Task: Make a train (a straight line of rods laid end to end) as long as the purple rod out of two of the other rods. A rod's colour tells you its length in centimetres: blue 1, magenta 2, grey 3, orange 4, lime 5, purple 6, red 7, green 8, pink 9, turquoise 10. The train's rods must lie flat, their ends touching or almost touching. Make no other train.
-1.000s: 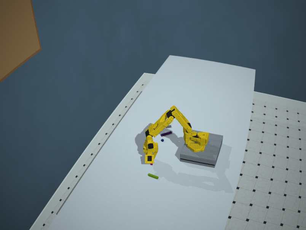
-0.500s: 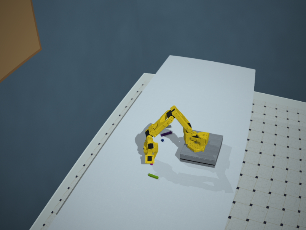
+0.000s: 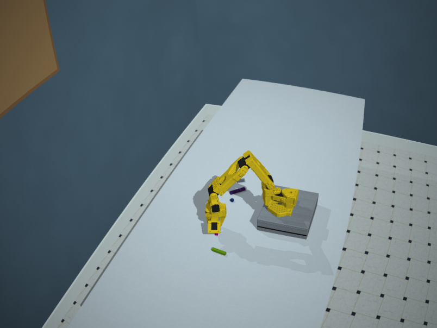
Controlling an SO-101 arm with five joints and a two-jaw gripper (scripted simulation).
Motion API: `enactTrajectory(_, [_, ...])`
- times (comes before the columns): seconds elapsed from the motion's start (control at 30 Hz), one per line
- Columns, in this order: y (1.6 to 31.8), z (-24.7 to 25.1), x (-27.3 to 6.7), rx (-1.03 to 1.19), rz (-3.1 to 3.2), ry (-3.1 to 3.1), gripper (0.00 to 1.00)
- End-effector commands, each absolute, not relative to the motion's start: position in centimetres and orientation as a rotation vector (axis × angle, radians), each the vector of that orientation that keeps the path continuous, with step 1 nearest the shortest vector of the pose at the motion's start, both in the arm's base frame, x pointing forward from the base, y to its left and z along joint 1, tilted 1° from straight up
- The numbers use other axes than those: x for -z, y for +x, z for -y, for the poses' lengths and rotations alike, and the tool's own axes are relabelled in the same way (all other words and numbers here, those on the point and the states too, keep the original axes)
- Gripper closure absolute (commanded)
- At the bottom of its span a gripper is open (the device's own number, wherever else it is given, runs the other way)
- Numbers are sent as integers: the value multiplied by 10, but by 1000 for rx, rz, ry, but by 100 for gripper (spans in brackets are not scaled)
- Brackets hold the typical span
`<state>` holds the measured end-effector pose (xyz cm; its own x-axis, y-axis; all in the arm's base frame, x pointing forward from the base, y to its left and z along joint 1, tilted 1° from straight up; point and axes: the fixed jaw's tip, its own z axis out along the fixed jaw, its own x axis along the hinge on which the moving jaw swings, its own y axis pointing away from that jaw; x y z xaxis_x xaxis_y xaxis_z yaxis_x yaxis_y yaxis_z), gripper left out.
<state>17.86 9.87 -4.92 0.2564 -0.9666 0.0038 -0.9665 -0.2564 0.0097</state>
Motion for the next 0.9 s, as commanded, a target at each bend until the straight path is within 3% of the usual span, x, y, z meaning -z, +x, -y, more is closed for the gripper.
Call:
enactTrajectory(0.0, [174, -100, 48, 3, 1906, 2492, 83])
enactTrajectory(0.87, [170, -99, 46, 3, 1906, 2492, 83])
